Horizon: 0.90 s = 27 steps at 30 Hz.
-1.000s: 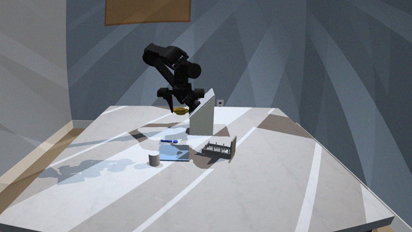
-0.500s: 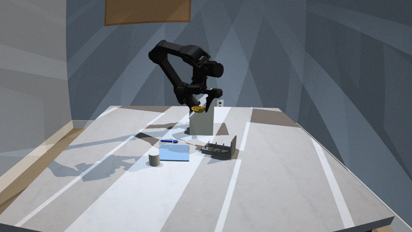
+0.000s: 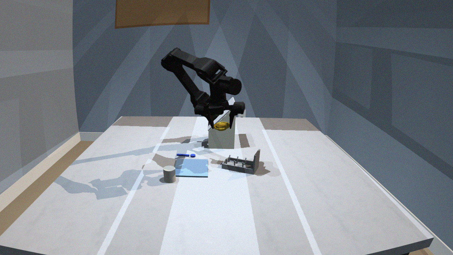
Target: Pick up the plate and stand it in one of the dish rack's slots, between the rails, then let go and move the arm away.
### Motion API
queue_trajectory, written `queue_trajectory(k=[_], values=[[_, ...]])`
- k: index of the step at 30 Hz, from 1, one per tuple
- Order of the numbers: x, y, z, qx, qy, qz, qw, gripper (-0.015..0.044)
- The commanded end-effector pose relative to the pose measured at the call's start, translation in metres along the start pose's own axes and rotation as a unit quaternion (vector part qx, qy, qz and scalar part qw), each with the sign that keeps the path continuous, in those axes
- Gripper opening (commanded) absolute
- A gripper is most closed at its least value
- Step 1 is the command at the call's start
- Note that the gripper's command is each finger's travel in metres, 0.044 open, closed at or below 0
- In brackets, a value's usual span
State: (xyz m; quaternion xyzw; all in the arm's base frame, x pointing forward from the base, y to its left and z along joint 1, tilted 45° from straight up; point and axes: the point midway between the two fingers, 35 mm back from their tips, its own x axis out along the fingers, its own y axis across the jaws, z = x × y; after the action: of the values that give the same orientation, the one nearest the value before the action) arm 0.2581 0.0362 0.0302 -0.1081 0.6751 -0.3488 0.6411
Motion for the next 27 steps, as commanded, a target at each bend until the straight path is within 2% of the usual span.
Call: queue_trajectory(k=[1, 14, 27], values=[[0.013, 0.001, -0.003, -0.043, 0.032, 0.031, 0.998, 0.0000], [0.042, 0.005, -0.007, -0.161, 0.078, 0.130, 0.975, 0.0000], [0.065, 0.009, -0.008, -0.263, 0.073, 0.246, 0.930, 0.0000]])
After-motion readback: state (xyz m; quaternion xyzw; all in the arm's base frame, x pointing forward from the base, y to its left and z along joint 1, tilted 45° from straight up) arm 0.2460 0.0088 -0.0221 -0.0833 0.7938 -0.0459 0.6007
